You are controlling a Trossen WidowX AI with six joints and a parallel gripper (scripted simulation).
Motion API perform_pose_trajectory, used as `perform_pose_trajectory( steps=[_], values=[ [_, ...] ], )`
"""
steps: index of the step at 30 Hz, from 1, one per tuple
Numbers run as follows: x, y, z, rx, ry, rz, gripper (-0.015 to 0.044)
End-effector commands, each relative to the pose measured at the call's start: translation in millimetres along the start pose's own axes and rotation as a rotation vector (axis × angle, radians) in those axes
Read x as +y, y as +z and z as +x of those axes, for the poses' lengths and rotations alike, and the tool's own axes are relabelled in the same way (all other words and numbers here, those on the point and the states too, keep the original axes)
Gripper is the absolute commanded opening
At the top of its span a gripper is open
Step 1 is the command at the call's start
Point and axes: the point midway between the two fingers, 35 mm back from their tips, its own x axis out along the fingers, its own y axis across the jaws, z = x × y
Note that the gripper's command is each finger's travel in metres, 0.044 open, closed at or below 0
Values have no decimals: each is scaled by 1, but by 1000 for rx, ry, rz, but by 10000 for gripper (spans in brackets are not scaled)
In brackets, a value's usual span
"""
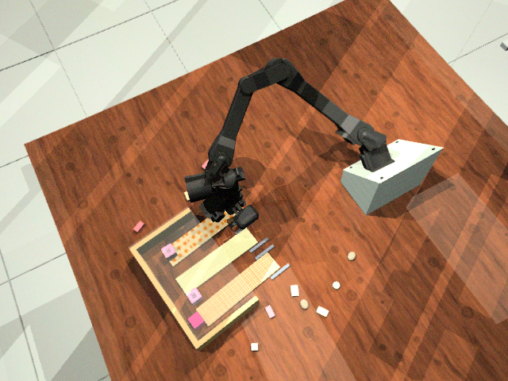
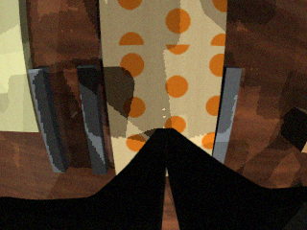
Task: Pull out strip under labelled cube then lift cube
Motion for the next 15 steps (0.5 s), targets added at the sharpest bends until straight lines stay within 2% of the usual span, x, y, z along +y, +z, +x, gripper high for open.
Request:
perform_pose_trajectory(
  steps=[1, 15],
  values=[
    [1, -11, 6, 17, 7, -7, 0],
    [1, -32, 6, 18, 7, -8, 0]
  ],
)
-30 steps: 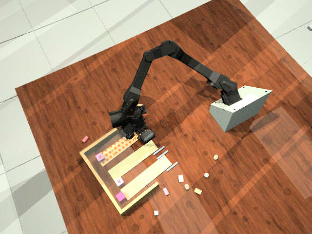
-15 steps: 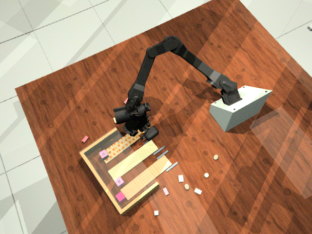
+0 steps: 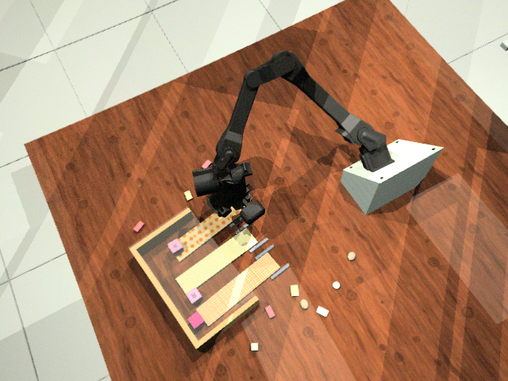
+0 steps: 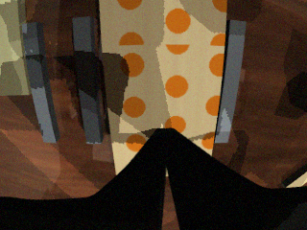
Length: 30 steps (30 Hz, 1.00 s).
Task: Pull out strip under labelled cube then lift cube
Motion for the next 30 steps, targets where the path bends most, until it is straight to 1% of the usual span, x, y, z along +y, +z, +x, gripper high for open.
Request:
perform_pose_trajectory(
  steps=[1, 30],
  values=[
    [1, -12, 6, 20, 8, -7, 0],
    [2, -55, 6, 21, 7, -9, 0]
  ],
)
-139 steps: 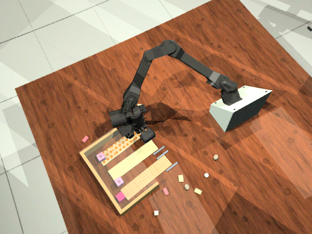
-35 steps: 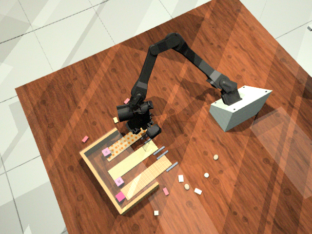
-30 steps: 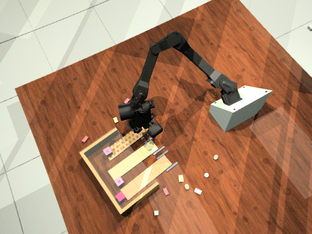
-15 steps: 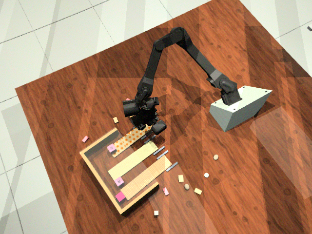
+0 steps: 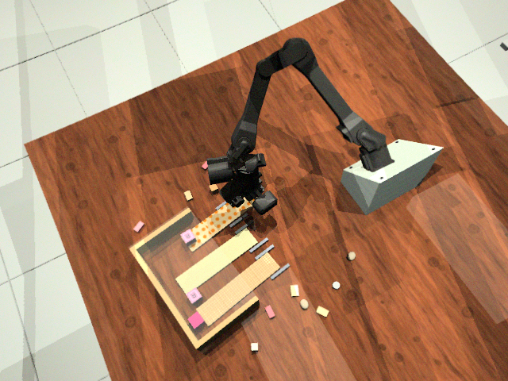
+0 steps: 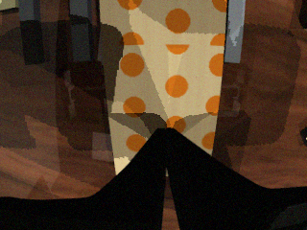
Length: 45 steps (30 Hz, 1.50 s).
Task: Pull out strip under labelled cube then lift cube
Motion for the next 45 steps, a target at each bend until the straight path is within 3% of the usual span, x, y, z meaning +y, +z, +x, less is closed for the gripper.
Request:
perform_pose_trajectory(
  steps=[1, 45],
  values=[
    [2, -13, 7, 25, 9, -8, 0],
    [3, -79, 5, 27, 9, -11, 0]
  ],
)
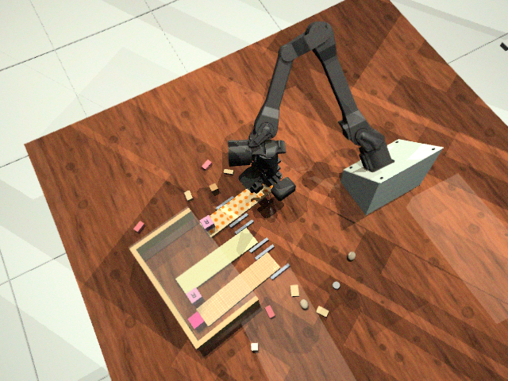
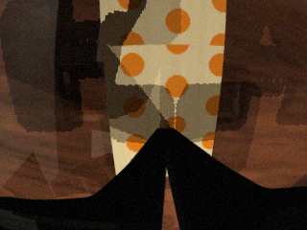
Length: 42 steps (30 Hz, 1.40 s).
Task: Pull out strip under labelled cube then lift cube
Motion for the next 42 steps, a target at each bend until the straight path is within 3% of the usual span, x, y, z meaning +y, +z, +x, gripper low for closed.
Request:
perform_pose_trajectory(
  steps=[1, 42],
  values=[
    [3, -15, 6, 31, 11, -9, 0],
    [4, -36, 6, 32, 10, -10, 0]
  ],
)
